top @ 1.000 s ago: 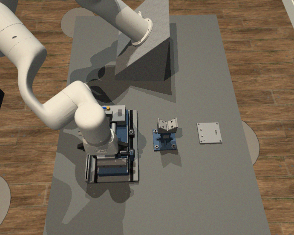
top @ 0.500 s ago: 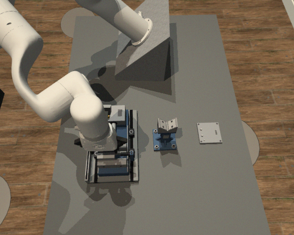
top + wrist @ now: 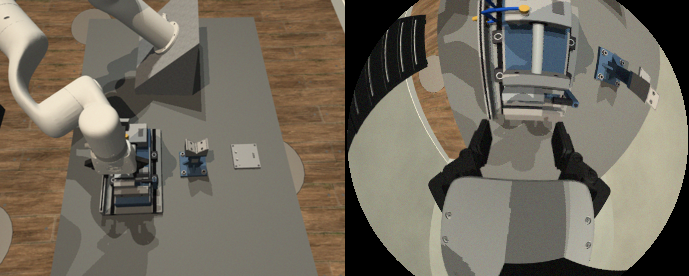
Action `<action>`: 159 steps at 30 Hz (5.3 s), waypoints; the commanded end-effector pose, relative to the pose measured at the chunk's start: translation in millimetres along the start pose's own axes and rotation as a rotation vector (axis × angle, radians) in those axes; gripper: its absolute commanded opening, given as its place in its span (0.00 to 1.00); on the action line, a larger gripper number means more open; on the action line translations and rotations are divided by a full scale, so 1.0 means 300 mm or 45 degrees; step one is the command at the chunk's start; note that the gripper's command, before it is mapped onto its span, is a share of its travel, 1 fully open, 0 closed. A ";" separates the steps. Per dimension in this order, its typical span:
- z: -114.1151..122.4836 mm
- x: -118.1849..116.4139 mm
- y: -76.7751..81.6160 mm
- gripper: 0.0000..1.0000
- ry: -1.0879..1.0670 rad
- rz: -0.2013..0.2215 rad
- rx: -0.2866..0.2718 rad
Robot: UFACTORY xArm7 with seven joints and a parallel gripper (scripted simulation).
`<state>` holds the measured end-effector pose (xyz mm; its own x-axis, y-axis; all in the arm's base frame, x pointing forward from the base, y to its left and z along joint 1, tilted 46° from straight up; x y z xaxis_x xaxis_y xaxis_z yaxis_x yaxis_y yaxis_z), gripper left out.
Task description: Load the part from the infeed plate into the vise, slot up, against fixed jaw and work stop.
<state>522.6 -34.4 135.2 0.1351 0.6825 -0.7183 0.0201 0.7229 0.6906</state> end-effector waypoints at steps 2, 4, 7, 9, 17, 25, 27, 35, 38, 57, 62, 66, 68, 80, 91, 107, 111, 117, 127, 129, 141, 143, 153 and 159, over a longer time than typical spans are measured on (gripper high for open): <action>0.003 0.002 0.014 0.81 0.000 0.003 -0.006; 0.003 0.002 0.014 0.81 0.000 0.003 -0.006; 0.003 0.002 0.014 0.00 0.000 0.003 -0.006; 0.003 0.002 0.014 0.00 0.000 0.003 -0.006; 0.003 0.002 0.014 0.00 0.000 0.003 -0.006; 0.003 0.002 0.014 0.00 0.000 0.003 -0.006; 0.003 0.002 0.014 0.00 0.000 0.003 -0.006; 0.003 0.002 0.014 0.00 0.000 0.003 -0.006; 0.003 0.002 0.014 0.00 0.000 0.003 -0.006; 0.023 -0.147 0.013 0.00 0.001 -0.001 -0.006; 0.023 -0.147 0.013 0.00 0.001 -0.001 -0.006; 0.023 -0.147 0.013 0.00 0.001 -0.001 -0.006; 0.023 -0.147 0.013 0.00 0.001 -0.001 -0.006; 0.023 -0.147 0.013 0.00 0.001 -0.001 -0.006; 0.023 -0.148 0.011 0.00 0.001 0.000 -0.006; 0.024 -0.149 -0.027 0.00 0.001 0.003 -0.006; 0.025 -0.149 -0.047 0.00 0.001 0.003 -0.006; 0.026 -0.150 -0.080 0.00 0.001 0.003 -0.006; 0.027 -0.150 -0.122 0.00 0.001 0.003 -0.006; 0.027 -0.151 -0.130 0.00 0.001 0.003 -0.006; 0.028 -0.151 -0.157 0.00 0.001 0.003 -0.006; 0.028 -0.151 -0.158 0.00 0.001 0.003 -0.006; 0.028 -0.151 -0.160 0.00 0.001 0.003 -0.006; 0.028 -0.151 -0.160 0.00 0.001 0.003 -0.006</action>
<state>522.6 -103.1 134.0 0.1347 0.6827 -0.7181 0.0205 0.7227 0.6909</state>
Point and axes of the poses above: the point where the finger pads meet when closed, its own y axis back along the fingers, its own x axis across the jaws, z = x × y, the point moved 6 cm from there along y, back along the fingers, and after that the axes turned 10 degrees about -y, right-handed, at the moved point
